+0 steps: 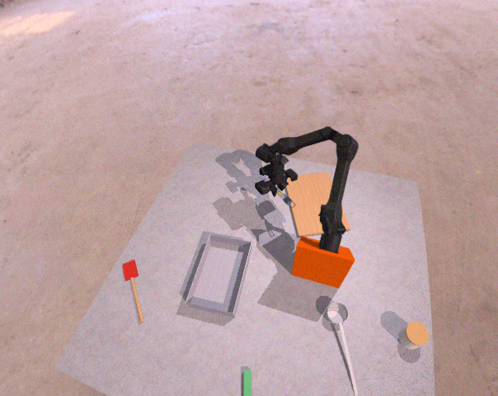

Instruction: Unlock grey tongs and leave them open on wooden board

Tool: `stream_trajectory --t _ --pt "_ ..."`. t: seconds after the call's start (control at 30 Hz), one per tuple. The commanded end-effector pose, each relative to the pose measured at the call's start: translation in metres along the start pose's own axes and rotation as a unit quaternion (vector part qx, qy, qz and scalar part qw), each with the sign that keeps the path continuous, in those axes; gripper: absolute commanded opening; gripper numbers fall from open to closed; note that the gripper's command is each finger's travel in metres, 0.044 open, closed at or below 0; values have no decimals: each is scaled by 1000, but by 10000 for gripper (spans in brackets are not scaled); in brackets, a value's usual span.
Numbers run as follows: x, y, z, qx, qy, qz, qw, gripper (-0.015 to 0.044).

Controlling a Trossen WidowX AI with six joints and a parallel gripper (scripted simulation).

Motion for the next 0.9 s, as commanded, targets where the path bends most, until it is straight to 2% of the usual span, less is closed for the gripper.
stream_trajectory --t 0.0,0.43,0.87 --pt "2 2 -14 -5 -106 -3 994 -150" --pt "9 3 -51 -11 -385 -4 923 -150" --pt "20 7 -86 -13 -627 -8 778 -150"
Point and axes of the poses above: the point midway between the two fingers, 35 mm back from their tips, its own y axis back along the fingers, its own z axis across the jaws, x = y × z, the point moved 2 cm from there along y, back along the fingers, and after that the axes turned 5 degrees about y, right-handed, at the moved point
